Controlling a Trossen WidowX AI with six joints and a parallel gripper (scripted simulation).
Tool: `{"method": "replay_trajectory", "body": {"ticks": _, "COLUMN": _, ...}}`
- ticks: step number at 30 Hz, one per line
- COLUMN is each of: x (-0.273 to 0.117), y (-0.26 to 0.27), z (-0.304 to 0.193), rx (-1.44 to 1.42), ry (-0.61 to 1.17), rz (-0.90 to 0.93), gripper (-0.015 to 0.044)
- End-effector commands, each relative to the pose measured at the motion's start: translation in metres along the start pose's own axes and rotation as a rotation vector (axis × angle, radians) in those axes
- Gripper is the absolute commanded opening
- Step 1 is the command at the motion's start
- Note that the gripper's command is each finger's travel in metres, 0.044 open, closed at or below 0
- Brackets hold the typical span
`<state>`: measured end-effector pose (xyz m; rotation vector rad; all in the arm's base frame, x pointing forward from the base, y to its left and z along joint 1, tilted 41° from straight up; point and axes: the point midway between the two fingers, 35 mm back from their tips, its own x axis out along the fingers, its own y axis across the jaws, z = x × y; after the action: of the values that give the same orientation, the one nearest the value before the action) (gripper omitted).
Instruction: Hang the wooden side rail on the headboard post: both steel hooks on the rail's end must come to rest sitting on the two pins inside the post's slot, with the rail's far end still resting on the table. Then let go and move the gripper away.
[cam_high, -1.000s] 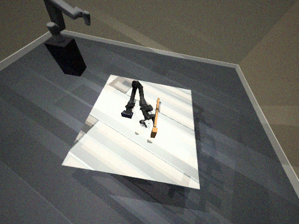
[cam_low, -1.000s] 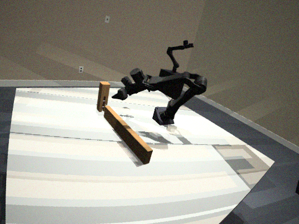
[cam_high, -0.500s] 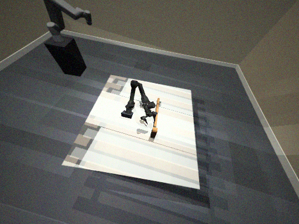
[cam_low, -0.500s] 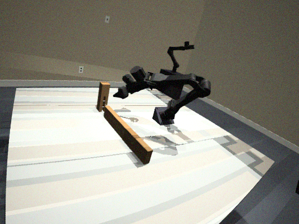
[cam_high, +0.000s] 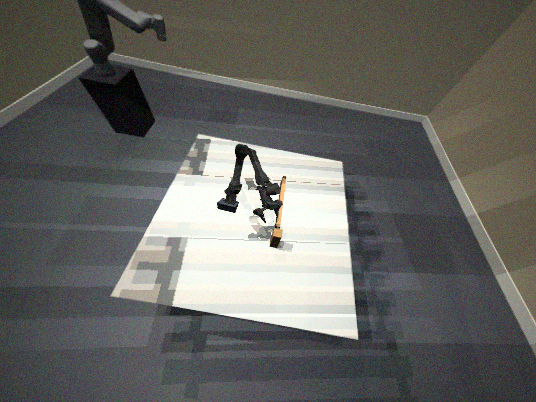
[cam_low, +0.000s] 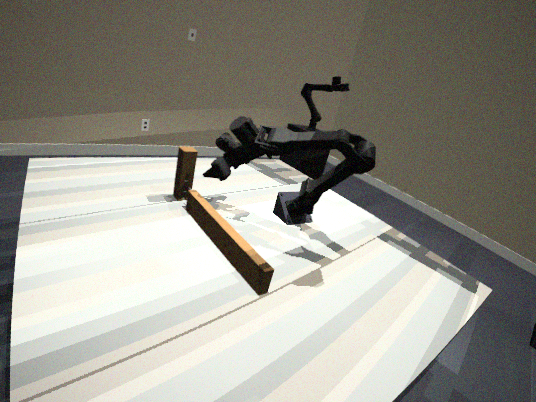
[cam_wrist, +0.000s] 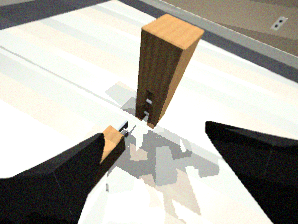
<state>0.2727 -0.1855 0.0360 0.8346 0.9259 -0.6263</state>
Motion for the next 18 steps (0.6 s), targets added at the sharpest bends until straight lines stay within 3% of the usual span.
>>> {"method": "replay_trajectory", "body": {"ticks": 1, "x": 0.002, "y": 0.011, "z": 0.004, "rx": -0.276, "ry": 0.095, "rz": 0.028, "gripper": 0.044}}
{"method": "replay_trajectory", "body": {"ticks": 9, "x": 0.002, "y": 0.033, "z": 0.008, "rx": -0.883, "ry": 0.286, "rz": 0.183, "gripper": 0.044}}
{"method": "replay_trajectory", "body": {"ticks": 18, "x": -0.006, "y": 0.059, "z": 0.01, "rx": -1.509, "ry": 0.385, "rz": 0.512, "gripper": 0.044}}
